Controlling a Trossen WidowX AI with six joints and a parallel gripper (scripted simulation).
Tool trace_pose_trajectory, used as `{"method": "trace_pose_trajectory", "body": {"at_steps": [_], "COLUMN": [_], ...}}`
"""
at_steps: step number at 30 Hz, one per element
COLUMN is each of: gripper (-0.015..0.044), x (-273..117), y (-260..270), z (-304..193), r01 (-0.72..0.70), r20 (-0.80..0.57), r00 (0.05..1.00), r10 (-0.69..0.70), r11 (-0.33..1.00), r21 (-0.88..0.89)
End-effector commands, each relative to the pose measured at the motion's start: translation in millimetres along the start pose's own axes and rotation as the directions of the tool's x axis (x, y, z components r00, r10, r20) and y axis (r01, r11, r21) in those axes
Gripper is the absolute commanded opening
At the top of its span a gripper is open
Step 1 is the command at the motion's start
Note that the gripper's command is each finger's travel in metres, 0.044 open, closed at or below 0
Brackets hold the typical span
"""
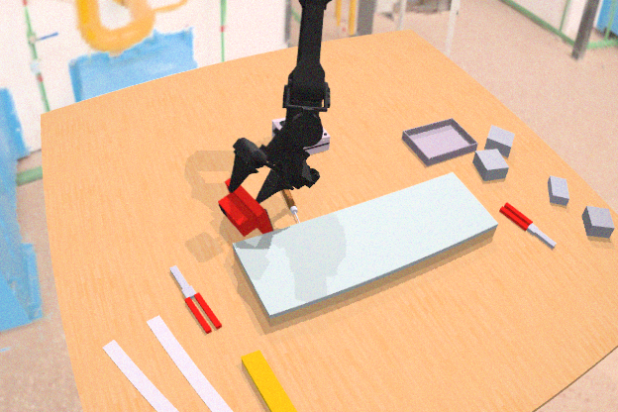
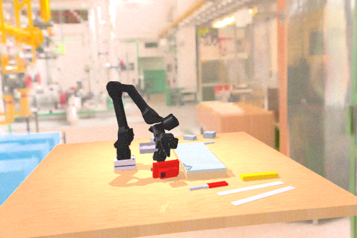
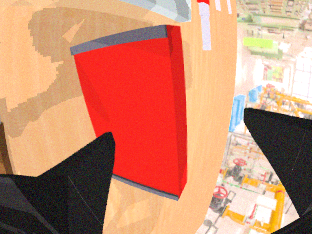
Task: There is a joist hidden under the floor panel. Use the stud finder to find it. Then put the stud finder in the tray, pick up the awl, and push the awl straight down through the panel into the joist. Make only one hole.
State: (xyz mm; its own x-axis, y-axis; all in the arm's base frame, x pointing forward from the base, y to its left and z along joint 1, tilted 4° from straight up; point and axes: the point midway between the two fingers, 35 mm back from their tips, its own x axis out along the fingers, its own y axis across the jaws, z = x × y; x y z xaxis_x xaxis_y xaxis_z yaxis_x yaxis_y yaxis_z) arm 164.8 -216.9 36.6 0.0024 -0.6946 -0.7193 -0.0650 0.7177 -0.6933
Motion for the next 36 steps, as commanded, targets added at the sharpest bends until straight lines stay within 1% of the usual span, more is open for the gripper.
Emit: {"method": "trace_pose_trajectory", "body": {"at_steps": [1,5,7,10,11,31,33,36], "gripper": [0.044,0.044,0.044,0.044,0.044,0.044,0.044,0.044], "x": [-29,-83,-93,-93,-62,-62,-60,-49], "y": [-18,-36,-39,-39,-26,-26,-27,-31], "z": [5,-4,-8,-8,0,0,1,4], "r01": [0.012,0.009,0.009,0.009,-0.004,-0.004,-0.03,-0.152], "r20": [0.011,0.011,0.011,0.011,0.008,0.008,0.0,-0.032], "r00": [1.0,1.0,1.0,1.0,1.0,1.0,1.0,0.988], "r10": [-0.013,-0.009,-0.009,-0.009,0.004,0.004,0.03,0.15], "r11": [1.0,1.0,1.0,1.0,1.0,1.0,0.998,0.941], "r21": [0.014,0.01,0.009,0.009,-0.002,-0.002,-0.06,-0.301]}}
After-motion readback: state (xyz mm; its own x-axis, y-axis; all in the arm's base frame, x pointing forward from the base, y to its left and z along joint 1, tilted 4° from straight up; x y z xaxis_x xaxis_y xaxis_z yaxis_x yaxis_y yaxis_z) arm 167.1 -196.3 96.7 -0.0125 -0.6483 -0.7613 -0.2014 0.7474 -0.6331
